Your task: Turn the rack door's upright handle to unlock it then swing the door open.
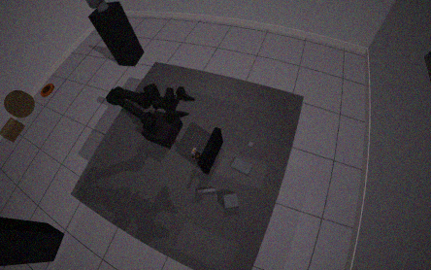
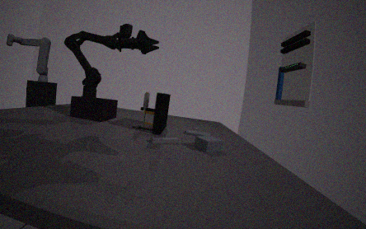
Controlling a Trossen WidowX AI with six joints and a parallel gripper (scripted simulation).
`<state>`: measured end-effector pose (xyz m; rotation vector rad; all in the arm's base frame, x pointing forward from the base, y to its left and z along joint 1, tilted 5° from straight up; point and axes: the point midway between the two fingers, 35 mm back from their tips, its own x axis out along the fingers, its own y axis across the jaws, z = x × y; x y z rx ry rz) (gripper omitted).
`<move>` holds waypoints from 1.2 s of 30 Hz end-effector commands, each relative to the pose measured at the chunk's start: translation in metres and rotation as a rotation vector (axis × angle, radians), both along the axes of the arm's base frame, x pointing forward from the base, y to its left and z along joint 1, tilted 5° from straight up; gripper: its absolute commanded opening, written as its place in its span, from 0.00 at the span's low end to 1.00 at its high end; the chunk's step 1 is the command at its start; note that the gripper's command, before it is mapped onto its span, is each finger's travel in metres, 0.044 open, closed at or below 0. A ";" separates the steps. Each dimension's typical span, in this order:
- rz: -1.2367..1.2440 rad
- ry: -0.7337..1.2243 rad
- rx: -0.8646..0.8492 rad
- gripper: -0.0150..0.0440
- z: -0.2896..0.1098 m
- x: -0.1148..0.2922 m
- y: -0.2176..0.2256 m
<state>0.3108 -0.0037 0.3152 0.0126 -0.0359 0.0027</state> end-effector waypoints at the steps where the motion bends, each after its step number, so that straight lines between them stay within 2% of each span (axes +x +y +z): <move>1: -0.001 0.004 0.000 0.89 -0.001 0.001 0.000; 4: -0.012 0.065 -0.007 0.75 -0.008 0.008 -0.004; 5: -0.016 0.092 -0.009 0.74 -0.012 0.012 -0.006; 20: -0.068 0.485 -0.026 0.74 -0.068 0.046 -0.033; 36: -0.094 0.905 -0.004 0.74 -0.128 0.055 -0.061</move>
